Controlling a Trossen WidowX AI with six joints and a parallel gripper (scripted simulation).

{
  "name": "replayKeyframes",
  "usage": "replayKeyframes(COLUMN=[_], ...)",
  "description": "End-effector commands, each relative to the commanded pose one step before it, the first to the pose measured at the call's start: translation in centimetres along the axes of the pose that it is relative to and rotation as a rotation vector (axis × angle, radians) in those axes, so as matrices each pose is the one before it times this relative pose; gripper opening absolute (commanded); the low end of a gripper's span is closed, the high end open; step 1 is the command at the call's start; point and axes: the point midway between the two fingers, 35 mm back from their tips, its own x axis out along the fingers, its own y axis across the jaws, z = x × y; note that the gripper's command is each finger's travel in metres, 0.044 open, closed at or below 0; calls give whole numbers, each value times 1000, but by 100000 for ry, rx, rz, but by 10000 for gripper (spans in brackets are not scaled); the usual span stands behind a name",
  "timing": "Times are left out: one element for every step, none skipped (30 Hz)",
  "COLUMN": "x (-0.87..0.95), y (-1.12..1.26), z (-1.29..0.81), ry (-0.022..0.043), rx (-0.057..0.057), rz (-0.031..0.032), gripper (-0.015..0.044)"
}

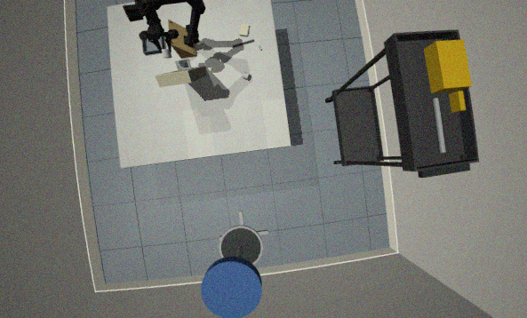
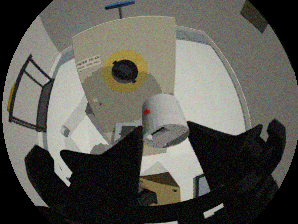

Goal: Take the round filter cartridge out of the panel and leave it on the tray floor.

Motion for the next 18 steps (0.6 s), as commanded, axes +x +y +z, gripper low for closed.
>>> replayKeyframes(x=[135,101,104,106,108,110,112,94,57,-40,-42,-67,-77,-68,-60,-51,-42,-33], y=[-1745,-426,-427,-428,-428,-428,-429,-354,-212,1029,-317,-534,-665,-677,-687,-696,-705,-713], z=[174,-16,-22,-28,-34,-40,-46,-43,-27,-80,-157,-255,-301,-284,-267,-249,-230,-211], ry=[676,240,236,231,227,222,218,176,104,-102,519,836,977,920,862,802,741,680], rx=[-1174,-43,-44,-45,-46,-47,-48,-40,-24,1697,1612,2699,3340,3366,3389,3411,3434,3457], rz=[961,413,417,421,425,429,433,359,217,-686,-820,-1389,-1744,-1783,-1818,-1851,-1882,-1910], gripper=[0,0,0,0,0,0,0,0,0,0,0,0,0,0,0,0,0,0])
